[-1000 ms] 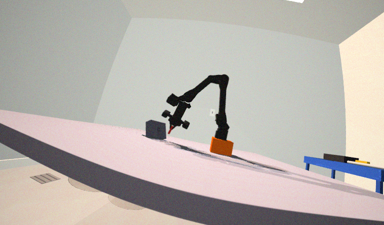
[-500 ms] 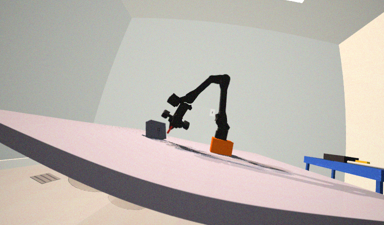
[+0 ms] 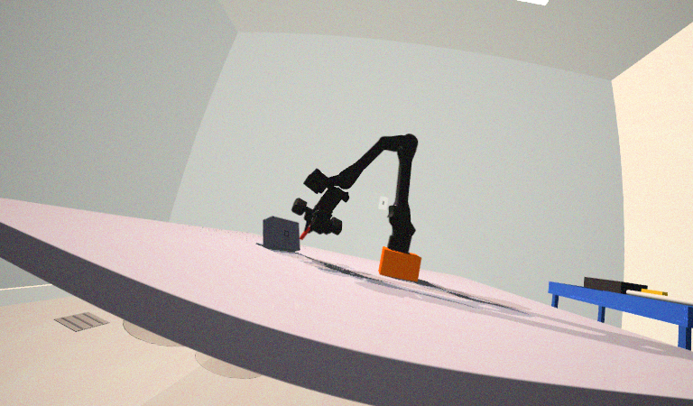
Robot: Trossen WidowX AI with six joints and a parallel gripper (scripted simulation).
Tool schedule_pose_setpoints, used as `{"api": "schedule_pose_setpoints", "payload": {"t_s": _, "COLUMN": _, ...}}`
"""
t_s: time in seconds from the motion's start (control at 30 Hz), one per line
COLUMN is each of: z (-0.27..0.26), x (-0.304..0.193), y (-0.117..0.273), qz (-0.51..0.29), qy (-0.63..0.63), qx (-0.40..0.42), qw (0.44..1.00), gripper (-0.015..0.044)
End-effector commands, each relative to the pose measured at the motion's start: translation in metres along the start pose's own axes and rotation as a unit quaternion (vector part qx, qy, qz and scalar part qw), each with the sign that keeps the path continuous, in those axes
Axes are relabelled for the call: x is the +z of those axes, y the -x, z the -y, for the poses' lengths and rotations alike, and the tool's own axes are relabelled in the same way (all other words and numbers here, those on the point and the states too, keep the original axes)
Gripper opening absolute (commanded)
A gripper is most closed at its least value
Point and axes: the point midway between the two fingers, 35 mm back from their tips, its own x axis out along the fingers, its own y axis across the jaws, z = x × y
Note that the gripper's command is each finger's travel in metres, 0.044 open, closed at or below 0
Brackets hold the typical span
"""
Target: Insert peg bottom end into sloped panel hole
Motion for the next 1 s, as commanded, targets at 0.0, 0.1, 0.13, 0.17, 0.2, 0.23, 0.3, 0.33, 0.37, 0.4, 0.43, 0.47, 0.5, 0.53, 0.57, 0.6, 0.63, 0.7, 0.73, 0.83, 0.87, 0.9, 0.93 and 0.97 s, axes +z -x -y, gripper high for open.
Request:
{"api": "schedule_pose_setpoints", "payload": {"t_s": 0.0, "z": 0.0, "x": 0.001, "y": 0.004, "qz": -0.009, "qy": 0.014, "qx": -0.009, "qw": 1.0, "gripper": 0.0}}
{"api": "schedule_pose_setpoints", "payload": {"t_s": 0.1, "z": 0.001, "x": 0.003, "y": 0.006, "qz": -0.015, "qy": 0.025, "qx": -0.016, "qw": 0.999, "gripper": 0.0}}
{"api": "schedule_pose_setpoints", "payload": {"t_s": 0.13, "z": 0.001, "x": 0.004, "y": 0.006, "qz": -0.017, "qy": 0.029, "qx": -0.018, "qw": 0.999, "gripper": 0.0}}
{"api": "schedule_pose_setpoints", "payload": {"t_s": 0.17, "z": 0.001, "x": 0.005, "y": 0.007, "qz": -0.019, "qy": 0.032, "qx": -0.02, "qw": 0.999, "gripper": 0.0}}
{"api": "schedule_pose_setpoints", "payload": {"t_s": 0.2, "z": 0.001, "x": 0.006, "y": 0.008, "qz": -0.021, "qy": 0.036, "qx": -0.022, "qw": 0.999, "gripper": 0.0}}
{"api": "schedule_pose_setpoints", "payload": {"t_s": 0.23, "z": 0.001, "x": 0.006, "y": 0.008, "qz": -0.023, "qy": 0.04, "qx": -0.025, "qw": 0.999, "gripper": 0.0}}
{"api": "schedule_pose_setpoints", "payload": {"t_s": 0.3, "z": 0.002, "x": 0.008, "y": 0.01, "qz": -0.027, "qy": 0.047, "qx": -0.029, "qw": 0.998, "gripper": 0.0}}
{"api": "schedule_pose_setpoints", "payload": {"t_s": 0.33, "z": 0.002, "x": 0.008, "y": 0.01, "qz": -0.029, "qy": 0.051, "qx": -0.031, "qw": 0.998, "gripper": 0.0}}
{"api": "schedule_pose_setpoints", "payload": {"t_s": 0.37, "z": 0.002, "x": 0.009, "y": 0.011, "qz": -0.031, "qy": 0.054, "qx": -0.033, "qw": 0.998, "gripper": 0.0}}
{"api": "schedule_pose_setpoints", "payload": {"t_s": 0.4, "z": 0.002, "x": 0.01, "y": 0.012, "qz": -0.033, "qy": 0.058, "qx": -0.035, "qw": 0.997, "gripper": 0.0}}
{"api": "schedule_pose_setpoints", "payload": {"t_s": 0.43, "z": 0.002, "x": 0.01, "y": 0.012, "qz": -0.035, "qy": 0.062, "qx": -0.037, "qw": 0.997, "gripper": 0.0}}
{"api": "schedule_pose_setpoints", "payload": {"t_s": 0.47, "z": 0.003, "x": 0.011, "y": 0.013, "qz": -0.037, "qy": 0.065, "qx": -0.039, "qw": 0.996, "gripper": 0.0}}
{"api": "schedule_pose_setpoints", "payload": {"t_s": 0.5, "z": 0.003, "x": 0.012, "y": 0.014, "qz": -0.038, "qy": 0.069, "qx": -0.041, "qw": 0.996, "gripper": 0.0}}
{"api": "schedule_pose_setpoints", "payload": {"t_s": 0.53, "z": 0.003, "x": 0.012, "y": 0.015, "qz": -0.04, "qy": 0.072, "qx": -0.043, "qw": 0.996, "gripper": 0.0}}
{"api": "schedule_pose_setpoints", "payload": {"t_s": 0.57, "z": 0.003, "x": 0.013, "y": 0.015, "qz": -0.042, "qy": 0.076, "qx": -0.045, "qw": 0.995, "gripper": 0.0}}
{"api": "schedule_pose_setpoints", "payload": {"t_s": 0.6, "z": 0.003, "x": 0.014, "y": 0.016, "qz": -0.044, "qy": 0.079, "qx": -0.047, "qw": 0.995, "gripper": 0.0}}
{"api": "schedule_pose_setpoints", "payload": {"t_s": 0.63, "z": 0.003, "x": 0.014, "y": 0.017, "qz": -0.046, "qy": 0.083, "qx": -0.049, "qw": 0.994, "gripper": 0.0}}
{"api": "schedule_pose_setpoints", "payload": {"t_s": 0.7, "z": 0.003, "x": 0.016, "y": 0.018, "qz": -0.05, "qy": 0.09, "qx": -0.054, "qw": 0.993, "gripper": 0.0}}
{"api": "schedule_pose_setpoints", "payload": {"t_s": 0.73, "z": 0.003, "x": 0.016, "y": 0.019, "qz": -0.052, "qy": 0.093, "qx": -0.056, "qw": 0.993, "gripper": 0.0}}
{"api": "schedule_pose_setpoints", "payload": {"t_s": 0.83, "z": 0.003, "x": 0.018, "y": 0.021, "qz": -0.059, "qy": 0.103, "qx": -0.061, "qw": 0.991, "gripper": 0.0}}
{"api": "schedule_pose_setpoints", "payload": {"t_s": 0.87, "z": 0.004, "x": 0.019, "y": 0.022, "qz": -0.061, "qy": 0.107, "qx": -0.063, "qw": 0.99, "gripper": 0.0}}
{"api": "schedule_pose_setpoints", "payload": {"t_s": 0.9, "z": 0.004, "x": 0.019, "y": 0.023, "qz": -0.063, "qy": 0.11, "qx": -0.065, "qw": 0.99, "gripper": 0.0}}
{"api": "schedule_pose_setpoints", "payload": {"t_s": 0.93, "z": 0.004, "x": 0.02, "y": 0.023, "qz": -0.065, "qy": 0.113, "qx": -0.067, "qw": 0.989, "gripper": 0.0}}
{"api": "schedule_pose_setpoints", "payload": {"t_s": 0.97, "z": 0.004, "x": 0.021, "y": 0.024, "qz": -0.067, "qy": 0.117, "qx": -0.069, "qw": 0.989, "gripper": 0.0}}
